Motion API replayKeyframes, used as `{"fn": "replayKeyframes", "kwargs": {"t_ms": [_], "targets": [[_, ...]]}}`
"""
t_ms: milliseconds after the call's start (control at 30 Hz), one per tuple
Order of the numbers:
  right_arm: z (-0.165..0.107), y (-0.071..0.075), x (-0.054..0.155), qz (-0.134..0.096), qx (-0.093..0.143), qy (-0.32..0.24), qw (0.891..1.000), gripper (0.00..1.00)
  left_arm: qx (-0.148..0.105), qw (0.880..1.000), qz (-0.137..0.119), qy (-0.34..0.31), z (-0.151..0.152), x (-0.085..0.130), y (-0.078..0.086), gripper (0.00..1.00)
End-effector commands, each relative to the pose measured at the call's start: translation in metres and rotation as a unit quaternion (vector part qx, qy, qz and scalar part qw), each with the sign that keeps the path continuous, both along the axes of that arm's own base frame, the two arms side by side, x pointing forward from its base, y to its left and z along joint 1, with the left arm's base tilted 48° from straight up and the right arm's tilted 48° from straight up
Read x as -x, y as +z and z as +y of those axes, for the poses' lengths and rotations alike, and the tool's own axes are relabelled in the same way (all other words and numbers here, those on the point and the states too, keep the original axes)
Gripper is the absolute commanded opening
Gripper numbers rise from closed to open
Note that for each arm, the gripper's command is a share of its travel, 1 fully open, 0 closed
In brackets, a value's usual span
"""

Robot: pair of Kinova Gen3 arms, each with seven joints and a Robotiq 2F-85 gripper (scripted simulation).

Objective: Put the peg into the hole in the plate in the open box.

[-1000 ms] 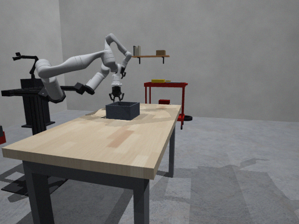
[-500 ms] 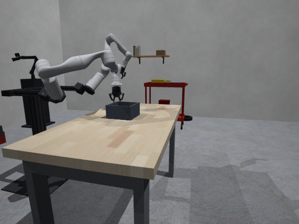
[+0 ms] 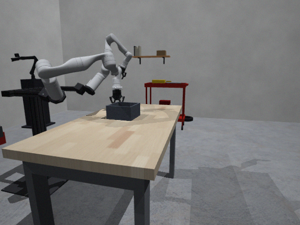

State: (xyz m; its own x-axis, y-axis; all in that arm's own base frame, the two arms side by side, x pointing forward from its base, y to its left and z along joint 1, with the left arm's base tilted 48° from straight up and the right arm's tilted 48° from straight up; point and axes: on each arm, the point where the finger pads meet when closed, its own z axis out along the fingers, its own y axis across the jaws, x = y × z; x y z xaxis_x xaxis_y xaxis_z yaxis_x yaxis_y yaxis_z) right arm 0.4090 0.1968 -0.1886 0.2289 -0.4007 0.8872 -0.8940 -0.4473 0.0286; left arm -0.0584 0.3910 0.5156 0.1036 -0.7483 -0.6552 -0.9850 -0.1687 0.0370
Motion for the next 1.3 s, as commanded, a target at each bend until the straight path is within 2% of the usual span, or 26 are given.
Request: {"fn": "replayKeyframes", "kwargs": {"t_ms": [0,400,433,1267], "targets": [[-0.0038,-0.0047,-0.0027,-0.001,-0.001,0.001,1.0,0.476,0.0,1.0,0.0,0.0,-0.0001,0.0003,0.0004,1.0],[-0.0096,-0.0106,-0.0054,-0.001,-0.001,0.001,1.0,0.476,0.0,1.0,0.0,0.0,-0.0001,0.0003,0.0004,1.0],[-0.0096,-0.0106,-0.0054,-0.001,-0.001,0.001,1.0,0.099,0.0,1.0,0.0,0.0,-0.0001,0.0003,0.0004,1.0],[-0.0096,-0.0106,-0.0054,-0.001,-0.001,0.001,1.0,0.099,0.0,1.0,0.0,0.0,-0.0001,0.0003,0.0004,1.0]]}}
